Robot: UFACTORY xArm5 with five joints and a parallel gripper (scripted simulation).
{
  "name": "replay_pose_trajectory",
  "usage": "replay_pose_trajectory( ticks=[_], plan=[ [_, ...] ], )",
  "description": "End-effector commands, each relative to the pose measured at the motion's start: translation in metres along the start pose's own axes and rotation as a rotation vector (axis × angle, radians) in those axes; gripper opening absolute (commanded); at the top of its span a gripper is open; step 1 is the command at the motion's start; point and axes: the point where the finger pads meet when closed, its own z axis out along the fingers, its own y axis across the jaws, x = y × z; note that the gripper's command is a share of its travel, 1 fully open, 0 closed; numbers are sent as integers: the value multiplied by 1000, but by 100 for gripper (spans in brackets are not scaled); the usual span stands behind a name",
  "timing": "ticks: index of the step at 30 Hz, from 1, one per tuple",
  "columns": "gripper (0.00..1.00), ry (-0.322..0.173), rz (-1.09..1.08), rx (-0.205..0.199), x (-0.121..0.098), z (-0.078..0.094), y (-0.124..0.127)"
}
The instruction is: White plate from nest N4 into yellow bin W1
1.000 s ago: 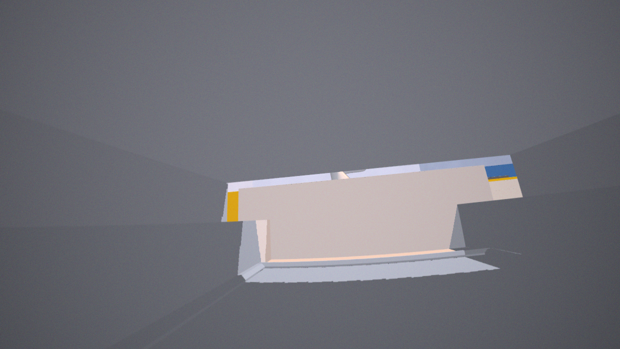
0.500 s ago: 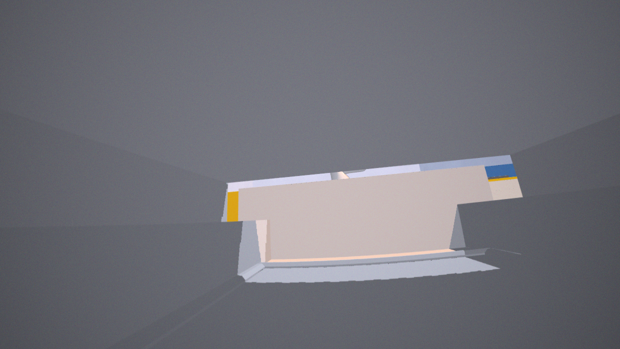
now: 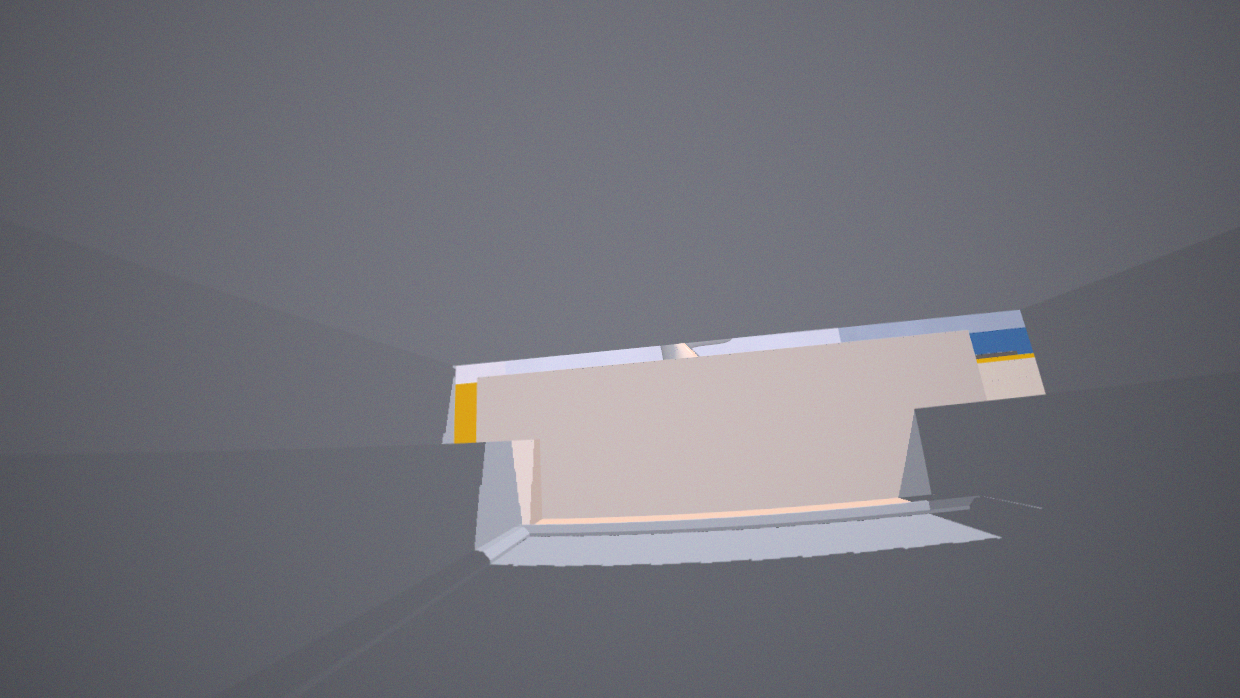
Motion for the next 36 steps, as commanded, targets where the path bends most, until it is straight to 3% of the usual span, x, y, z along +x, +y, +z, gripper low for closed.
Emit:
replay_pose_trajectory(
  ticks=[1,6,18,36],
  plan=[
    [100,-18,37,1,-9,3,-5],
    [100,-18,37,2,0,9,-26],
    [100,-18,37,2,0,9,-26],
    [100,-18,61,1,13,45,45]
  ],
)
